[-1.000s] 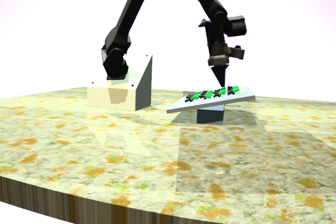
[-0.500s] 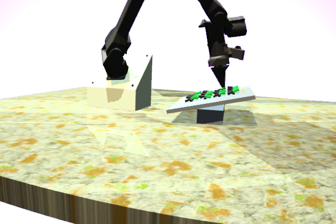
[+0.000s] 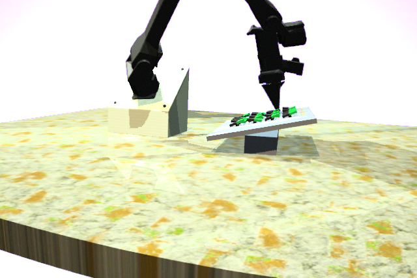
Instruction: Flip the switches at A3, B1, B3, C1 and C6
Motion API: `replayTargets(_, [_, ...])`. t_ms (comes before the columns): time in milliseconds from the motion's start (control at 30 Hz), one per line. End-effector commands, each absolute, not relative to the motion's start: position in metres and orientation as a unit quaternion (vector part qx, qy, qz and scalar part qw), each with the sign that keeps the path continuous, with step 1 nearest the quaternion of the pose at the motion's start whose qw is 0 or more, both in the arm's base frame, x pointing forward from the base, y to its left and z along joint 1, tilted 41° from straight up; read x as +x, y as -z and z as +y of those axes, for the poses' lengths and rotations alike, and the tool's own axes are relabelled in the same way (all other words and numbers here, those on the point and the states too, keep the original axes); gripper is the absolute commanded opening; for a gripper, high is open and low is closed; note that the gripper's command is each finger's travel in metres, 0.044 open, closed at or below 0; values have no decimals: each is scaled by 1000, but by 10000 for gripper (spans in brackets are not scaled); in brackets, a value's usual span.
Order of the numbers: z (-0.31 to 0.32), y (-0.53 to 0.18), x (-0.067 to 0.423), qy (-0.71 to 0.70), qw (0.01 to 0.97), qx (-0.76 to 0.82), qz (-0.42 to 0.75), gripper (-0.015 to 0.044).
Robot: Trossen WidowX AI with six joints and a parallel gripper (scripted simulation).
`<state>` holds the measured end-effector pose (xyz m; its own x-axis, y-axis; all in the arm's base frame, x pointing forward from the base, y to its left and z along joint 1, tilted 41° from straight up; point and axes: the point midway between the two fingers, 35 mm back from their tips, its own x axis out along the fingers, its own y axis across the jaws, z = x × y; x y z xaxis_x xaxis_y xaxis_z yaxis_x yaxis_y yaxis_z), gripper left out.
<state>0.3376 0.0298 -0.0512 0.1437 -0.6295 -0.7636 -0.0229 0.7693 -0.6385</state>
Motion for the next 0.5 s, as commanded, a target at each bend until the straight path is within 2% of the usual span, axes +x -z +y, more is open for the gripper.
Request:
replayTargets(0, [29,52,337,213,707,-267,619,0])
replayTargets(133, [32,49,337,214,709,-264,618,0])
replayTargets(267, [68,6,326,209,715,-269,611,0])
replayTargets(467, [69,2,325,209,715,-269,610,0])
